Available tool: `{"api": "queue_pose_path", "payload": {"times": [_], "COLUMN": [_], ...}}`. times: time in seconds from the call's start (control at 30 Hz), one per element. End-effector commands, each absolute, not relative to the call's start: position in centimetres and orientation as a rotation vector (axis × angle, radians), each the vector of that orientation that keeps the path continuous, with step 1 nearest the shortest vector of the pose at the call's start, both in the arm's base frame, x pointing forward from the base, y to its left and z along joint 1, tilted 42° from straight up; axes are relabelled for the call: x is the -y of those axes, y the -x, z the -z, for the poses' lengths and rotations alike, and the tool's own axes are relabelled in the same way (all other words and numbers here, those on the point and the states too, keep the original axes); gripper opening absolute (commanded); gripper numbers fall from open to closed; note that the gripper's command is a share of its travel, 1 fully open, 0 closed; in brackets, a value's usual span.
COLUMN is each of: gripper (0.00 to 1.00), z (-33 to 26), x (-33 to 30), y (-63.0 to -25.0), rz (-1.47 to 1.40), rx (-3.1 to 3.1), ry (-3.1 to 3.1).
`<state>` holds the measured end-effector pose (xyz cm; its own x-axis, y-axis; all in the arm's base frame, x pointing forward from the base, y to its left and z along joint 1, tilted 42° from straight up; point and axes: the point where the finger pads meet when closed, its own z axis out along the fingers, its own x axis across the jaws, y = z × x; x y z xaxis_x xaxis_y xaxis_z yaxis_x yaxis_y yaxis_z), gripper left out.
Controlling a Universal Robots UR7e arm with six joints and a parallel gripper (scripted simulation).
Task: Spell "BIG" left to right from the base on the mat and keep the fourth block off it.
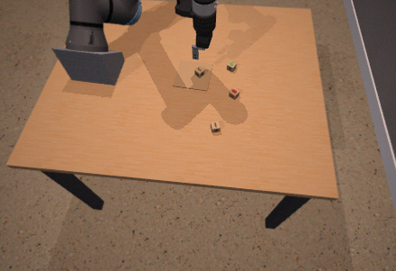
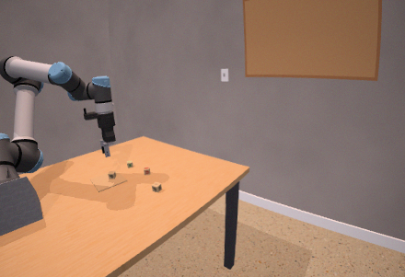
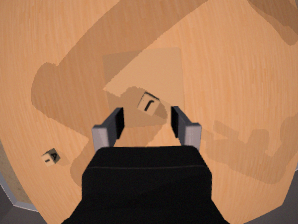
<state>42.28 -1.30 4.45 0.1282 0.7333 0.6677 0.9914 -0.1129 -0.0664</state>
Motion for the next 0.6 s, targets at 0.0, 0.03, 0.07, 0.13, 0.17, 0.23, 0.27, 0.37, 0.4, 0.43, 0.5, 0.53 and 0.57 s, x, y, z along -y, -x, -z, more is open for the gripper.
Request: {"api": "queue_pose_path", "payload": {"times": [0.0, 0.03, 0.07, 0.13, 0.17, 0.23, 0.27, 0.37, 0.4, 0.43, 0.5, 0.53, 0.57], "gripper": [1.0, 1.0, 1.0, 1.0, 1.0, 1.0, 1.0, 1.0, 1.0, 1.0, 1.0, 1.0, 1.0], "z": [-4.2, -4.16, -4.11, -4.01, -3.96, -3.87, -3.82, -3.71, -3.64, -3.61, -3.52, -3.48, -3.43], "x": [1.0, 0.96, 0.92, 0.85, 0.81, 0.74, 0.7, 0.61, 0.56, 0.53, 0.46, 0.42, 0.38], "y": [-42.26, -42.26, -42.26, -42.26, -42.26, -42.26, -42.27, -42.28, -42.29, -42.29, -42.31, -42.32, -42.33], "rz": [0.722, 0.73, 0.737, 0.752, 0.759, 0.774, 0.781, 0.798, 0.808, 0.814, 0.827, 0.834, 0.84], "rx": [1.804, 1.824, 1.844, 1.884, 1.903, 1.942, 1.962, 2.008, 2.034, 2.05, 2.085, 2.104, 2.122], "ry": [1.804, 1.788, 1.773, 1.741, 1.725, 1.692, 1.675, 1.634, 1.61, 1.595, 1.562, 1.543, 1.525]}}
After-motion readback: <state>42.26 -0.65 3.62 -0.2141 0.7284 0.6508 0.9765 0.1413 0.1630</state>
